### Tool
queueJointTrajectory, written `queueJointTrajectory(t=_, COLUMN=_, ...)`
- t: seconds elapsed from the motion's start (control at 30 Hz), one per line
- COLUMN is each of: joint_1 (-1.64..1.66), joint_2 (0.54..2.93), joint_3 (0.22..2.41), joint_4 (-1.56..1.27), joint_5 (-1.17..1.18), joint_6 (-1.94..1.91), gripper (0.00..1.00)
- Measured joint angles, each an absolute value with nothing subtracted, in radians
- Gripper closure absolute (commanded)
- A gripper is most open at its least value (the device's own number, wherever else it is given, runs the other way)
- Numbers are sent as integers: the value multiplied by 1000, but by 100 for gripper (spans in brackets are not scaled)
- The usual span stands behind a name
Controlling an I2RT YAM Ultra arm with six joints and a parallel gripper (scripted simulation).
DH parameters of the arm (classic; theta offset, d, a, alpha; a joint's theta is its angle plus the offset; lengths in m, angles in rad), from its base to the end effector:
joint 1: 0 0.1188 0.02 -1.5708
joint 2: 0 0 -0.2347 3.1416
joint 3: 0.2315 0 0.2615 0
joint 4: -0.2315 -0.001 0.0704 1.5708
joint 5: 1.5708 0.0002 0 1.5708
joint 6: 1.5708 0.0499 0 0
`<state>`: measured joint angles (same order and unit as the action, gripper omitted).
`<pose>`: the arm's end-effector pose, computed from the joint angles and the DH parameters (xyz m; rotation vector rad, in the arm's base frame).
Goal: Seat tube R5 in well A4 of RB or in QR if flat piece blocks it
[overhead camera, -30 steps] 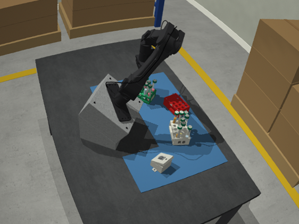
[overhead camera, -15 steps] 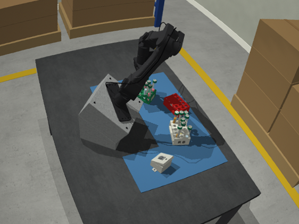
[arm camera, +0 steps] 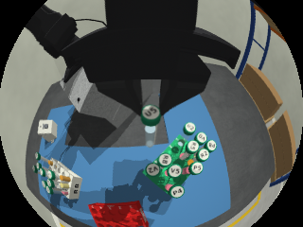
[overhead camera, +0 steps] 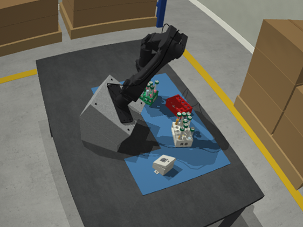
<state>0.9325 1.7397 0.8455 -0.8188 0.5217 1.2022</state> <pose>0.1677 0.1860 0.0768 0.3128 2.6876 -0.5172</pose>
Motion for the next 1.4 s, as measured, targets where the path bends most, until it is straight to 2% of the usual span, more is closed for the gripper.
queueJointTrajectory(t=1.4, joint_1=513, joint_2=1477, joint_3=852, joint_4=-838, joint_5=525, joint_6=739, gripper=100)
